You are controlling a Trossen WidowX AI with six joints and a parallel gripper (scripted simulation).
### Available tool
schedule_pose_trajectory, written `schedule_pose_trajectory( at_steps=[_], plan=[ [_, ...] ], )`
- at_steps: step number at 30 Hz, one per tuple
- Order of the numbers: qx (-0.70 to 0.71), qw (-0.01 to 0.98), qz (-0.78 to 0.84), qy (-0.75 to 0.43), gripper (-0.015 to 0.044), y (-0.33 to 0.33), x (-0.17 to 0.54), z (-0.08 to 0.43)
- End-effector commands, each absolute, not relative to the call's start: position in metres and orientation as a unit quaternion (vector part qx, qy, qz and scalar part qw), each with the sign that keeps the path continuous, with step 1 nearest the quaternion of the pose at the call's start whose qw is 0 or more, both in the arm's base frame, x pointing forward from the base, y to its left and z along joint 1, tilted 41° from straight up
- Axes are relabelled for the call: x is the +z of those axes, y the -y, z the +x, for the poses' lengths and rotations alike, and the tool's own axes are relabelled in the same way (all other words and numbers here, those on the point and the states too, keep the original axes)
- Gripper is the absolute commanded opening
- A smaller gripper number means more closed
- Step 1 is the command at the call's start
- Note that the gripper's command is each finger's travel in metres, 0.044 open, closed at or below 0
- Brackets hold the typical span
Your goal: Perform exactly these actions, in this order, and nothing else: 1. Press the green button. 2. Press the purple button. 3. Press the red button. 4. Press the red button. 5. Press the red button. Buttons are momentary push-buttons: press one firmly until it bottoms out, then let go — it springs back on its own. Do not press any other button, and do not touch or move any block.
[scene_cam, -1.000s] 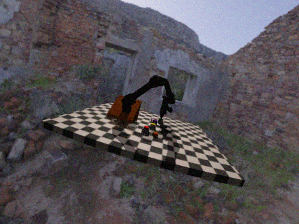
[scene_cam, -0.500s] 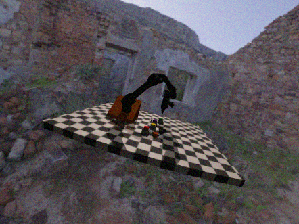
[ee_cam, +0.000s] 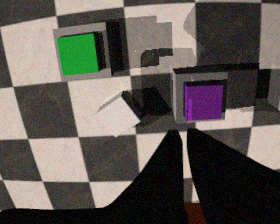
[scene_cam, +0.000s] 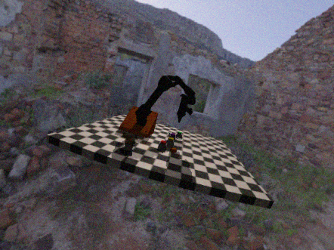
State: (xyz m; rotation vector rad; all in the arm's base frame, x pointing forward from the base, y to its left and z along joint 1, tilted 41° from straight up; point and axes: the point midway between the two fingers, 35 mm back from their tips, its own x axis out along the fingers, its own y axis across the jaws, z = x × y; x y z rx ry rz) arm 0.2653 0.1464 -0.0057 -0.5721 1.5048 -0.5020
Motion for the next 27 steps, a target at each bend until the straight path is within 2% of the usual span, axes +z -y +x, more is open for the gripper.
schedule_pose_trajectory(
  at_steps=[1,7,12,27],
  plan=[
    [-0.224,0.663,-0.257,-0.667,0.002,-0.117,0.01,0.248],
    [-0.224,0.662,-0.257,-0.667,0.002,-0.114,0.009,0.247],
    [-0.225,0.663,-0.257,-0.667,0.002,-0.078,-0.034,0.248],
    [-0.225,0.663,-0.258,-0.666,0.002,-0.066,-0.048,0.248]
  ],
)
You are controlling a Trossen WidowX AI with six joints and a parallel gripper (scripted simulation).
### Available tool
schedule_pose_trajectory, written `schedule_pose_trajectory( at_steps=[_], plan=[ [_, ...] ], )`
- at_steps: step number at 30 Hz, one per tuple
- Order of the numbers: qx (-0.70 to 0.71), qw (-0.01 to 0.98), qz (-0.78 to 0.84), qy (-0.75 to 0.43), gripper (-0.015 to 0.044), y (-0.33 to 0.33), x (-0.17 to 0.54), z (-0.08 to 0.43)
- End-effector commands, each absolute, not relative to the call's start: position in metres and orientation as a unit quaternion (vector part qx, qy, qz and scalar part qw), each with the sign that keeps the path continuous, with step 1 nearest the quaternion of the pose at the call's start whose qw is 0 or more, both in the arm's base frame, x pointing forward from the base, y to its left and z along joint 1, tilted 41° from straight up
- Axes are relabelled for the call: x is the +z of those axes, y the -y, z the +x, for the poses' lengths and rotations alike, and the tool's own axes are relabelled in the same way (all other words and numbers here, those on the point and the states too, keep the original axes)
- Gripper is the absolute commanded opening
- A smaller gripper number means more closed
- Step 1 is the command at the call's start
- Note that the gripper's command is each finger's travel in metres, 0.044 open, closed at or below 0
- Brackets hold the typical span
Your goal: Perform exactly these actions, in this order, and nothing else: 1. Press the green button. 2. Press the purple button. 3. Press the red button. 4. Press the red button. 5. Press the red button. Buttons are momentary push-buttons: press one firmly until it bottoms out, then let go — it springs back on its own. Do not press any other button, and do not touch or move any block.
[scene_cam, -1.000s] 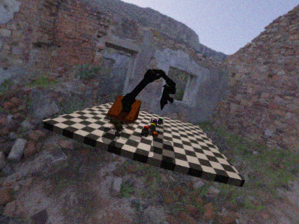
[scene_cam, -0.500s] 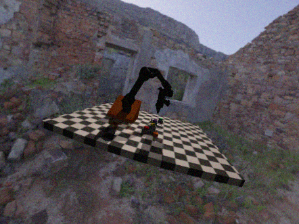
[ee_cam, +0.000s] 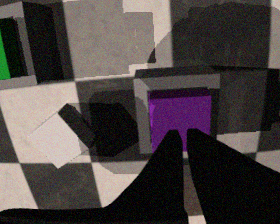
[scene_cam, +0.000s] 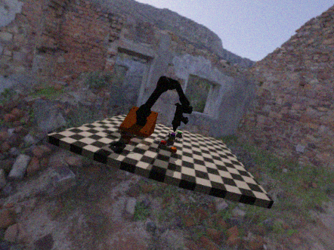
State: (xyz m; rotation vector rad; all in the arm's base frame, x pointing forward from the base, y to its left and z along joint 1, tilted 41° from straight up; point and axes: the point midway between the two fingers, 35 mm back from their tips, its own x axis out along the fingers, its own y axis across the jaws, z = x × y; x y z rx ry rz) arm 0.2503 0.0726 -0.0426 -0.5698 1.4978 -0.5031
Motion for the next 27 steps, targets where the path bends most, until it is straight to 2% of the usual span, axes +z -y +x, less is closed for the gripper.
schedule_pose_trajectory(
  at_steps=[1,27],
  plan=[
    [-0.225,0.663,-0.258,-0.666,0.002,-0.065,-0.049,0.248],
    [-0.225,0.663,-0.258,-0.666,0.002,-0.054,-0.062,0.248]
  ],
)
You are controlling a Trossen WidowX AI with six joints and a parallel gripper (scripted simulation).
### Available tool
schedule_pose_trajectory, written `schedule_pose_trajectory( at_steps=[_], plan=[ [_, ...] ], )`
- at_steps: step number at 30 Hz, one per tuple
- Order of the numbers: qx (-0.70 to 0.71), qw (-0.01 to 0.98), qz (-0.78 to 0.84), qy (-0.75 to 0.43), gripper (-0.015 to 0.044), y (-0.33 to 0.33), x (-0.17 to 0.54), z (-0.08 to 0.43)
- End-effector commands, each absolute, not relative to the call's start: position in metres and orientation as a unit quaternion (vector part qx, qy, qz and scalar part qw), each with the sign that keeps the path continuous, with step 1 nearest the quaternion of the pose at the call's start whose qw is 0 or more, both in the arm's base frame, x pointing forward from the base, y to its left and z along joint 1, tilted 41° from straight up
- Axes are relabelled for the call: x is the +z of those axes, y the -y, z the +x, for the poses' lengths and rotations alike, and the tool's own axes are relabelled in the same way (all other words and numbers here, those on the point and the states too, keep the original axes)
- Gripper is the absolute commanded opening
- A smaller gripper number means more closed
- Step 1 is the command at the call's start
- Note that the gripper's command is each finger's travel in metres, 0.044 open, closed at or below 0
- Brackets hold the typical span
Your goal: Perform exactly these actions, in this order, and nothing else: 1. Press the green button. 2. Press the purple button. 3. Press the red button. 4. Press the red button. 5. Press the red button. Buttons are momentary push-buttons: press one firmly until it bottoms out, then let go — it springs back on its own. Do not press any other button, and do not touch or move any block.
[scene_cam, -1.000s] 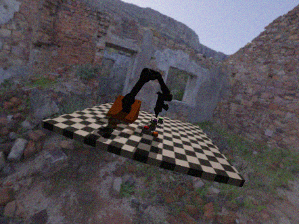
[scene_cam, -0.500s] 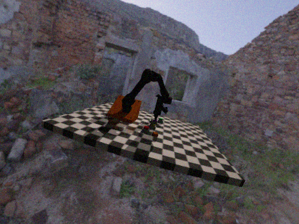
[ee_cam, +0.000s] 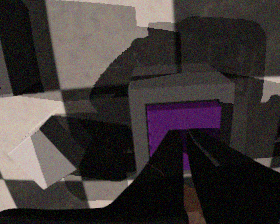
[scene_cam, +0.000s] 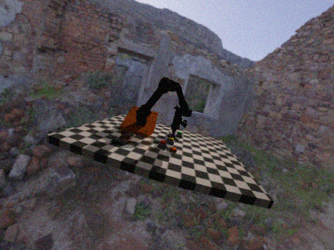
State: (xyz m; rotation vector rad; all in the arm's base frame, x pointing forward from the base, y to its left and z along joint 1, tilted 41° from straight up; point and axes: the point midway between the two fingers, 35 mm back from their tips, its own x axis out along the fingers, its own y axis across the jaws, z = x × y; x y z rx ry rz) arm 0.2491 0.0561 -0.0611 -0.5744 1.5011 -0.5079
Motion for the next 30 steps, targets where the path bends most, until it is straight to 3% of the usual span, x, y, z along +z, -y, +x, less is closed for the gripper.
schedule_pose_trajectory(
  at_steps=[1,16,22,30],
  plan=[
    [-0.225,0.663,-0.258,-0.666,0.002,-0.054,-0.062,0.248],
    [-0.225,0.663,-0.257,-0.667,0.002,-0.078,-0.034,0.248],
    [-0.224,0.662,-0.257,-0.667,0.002,-0.116,0.011,0.247],
    [-0.215,0.664,-0.253,-0.669,0.002,-0.073,0.054,0.258]
  ],
)
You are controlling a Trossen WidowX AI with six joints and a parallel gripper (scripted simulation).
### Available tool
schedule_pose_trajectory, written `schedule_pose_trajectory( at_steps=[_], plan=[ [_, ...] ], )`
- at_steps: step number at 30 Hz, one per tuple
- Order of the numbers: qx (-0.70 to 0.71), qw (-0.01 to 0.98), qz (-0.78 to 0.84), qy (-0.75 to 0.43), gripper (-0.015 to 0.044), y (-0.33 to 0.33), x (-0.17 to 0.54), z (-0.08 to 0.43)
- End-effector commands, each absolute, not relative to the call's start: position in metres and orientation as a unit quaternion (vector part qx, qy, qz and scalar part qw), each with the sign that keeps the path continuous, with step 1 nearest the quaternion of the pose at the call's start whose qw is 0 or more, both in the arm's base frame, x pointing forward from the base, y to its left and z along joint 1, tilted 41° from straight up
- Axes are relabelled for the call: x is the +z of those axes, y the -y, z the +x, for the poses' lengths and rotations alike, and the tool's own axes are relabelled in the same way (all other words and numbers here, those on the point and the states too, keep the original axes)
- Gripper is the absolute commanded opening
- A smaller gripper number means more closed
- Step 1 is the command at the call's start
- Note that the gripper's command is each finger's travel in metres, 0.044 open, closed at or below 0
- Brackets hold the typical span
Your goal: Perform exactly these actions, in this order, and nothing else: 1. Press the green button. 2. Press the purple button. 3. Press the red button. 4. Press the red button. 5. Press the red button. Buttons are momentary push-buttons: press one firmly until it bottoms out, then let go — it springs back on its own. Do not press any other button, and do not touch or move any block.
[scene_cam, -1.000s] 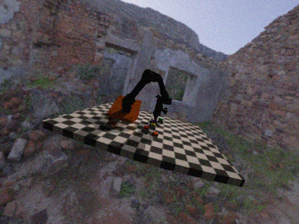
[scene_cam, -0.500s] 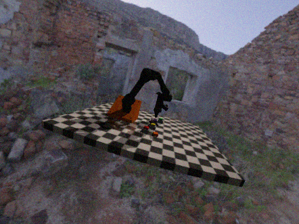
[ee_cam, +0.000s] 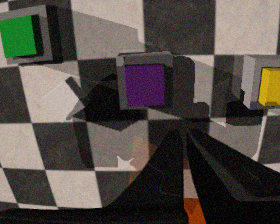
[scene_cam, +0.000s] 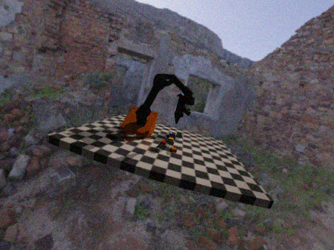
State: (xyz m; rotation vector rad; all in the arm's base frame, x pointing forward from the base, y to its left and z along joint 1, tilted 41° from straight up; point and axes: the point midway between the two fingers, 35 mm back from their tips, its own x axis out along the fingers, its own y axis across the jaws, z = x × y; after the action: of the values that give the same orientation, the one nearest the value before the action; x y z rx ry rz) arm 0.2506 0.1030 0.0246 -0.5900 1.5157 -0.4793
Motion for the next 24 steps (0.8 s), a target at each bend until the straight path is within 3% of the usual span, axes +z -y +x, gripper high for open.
schedule_pose_trajectory(
  at_steps=[1,11,18,24],
  plan=[
    [-0.214,0.665,-0.252,-0.67,0.002,-0.06,0.065,0.259],
    [-0.227,0.66,-0.261,-0.667,0.002,0.059,0.158,0.217],
    [-0.228,0.66,-0.262,-0.667,0.002,0.062,0.158,0.216],
    [-0.229,0.66,-0.262,-0.666,0.002,0.1,0.115,0.216]
  ],
)
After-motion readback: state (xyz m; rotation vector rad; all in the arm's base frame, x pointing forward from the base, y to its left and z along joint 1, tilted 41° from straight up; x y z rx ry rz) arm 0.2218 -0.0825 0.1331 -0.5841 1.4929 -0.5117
